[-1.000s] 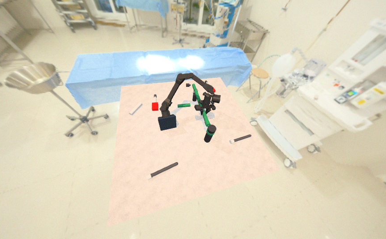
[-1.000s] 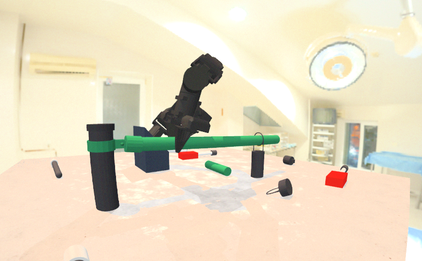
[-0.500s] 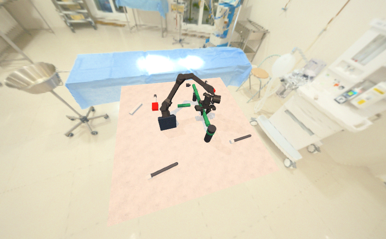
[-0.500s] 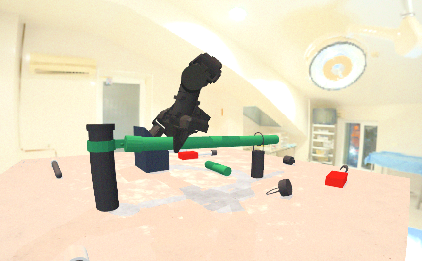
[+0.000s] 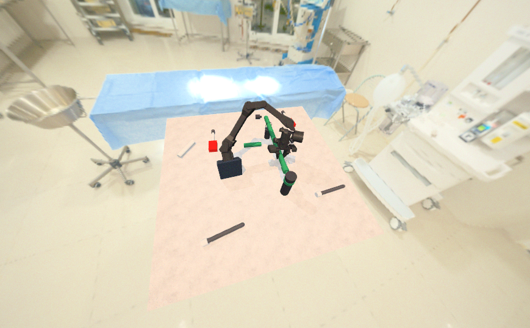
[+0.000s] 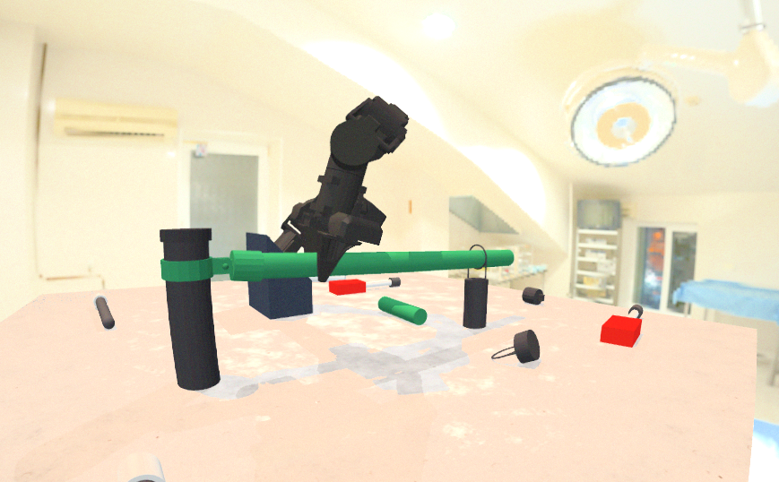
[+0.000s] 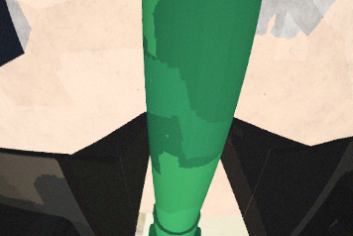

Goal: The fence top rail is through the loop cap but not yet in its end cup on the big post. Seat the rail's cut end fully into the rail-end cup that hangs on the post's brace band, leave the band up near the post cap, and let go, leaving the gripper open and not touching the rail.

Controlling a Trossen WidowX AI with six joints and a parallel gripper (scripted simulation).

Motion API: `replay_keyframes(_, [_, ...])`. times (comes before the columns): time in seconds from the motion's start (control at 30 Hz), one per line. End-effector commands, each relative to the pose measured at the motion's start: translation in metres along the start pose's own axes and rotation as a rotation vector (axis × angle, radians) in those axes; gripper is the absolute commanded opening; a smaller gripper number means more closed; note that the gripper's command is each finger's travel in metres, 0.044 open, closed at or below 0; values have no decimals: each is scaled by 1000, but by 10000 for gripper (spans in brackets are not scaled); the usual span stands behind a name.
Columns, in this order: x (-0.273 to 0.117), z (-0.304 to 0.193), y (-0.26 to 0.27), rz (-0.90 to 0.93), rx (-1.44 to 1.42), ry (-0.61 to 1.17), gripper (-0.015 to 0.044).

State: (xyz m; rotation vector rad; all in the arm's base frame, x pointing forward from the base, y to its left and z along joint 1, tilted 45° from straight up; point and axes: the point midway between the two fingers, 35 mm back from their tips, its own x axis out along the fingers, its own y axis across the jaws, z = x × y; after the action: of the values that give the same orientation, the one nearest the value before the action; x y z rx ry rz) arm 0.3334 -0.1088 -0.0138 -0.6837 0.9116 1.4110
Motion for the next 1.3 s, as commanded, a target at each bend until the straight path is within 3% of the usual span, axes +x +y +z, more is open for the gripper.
replay_keyframes(0.0, [0, 0, 0, 0, 0, 0, 0])
replay_keyframes(0.27, [0, 0, 0, 0, 0, 0, 0])
replay_keyframes(0.6, [-1, 1, 0, 0, 0, 0, 262])
replay_keyframes(0.83, [-33, 22, 2, 1, 0, 0, 440])
replay_keyframes(1.1, [-44, 28, 4, 0, -5, 3, 440])
replay_keyframes(1.27, [-76, 28, 6, 0, -4, 3, 440])
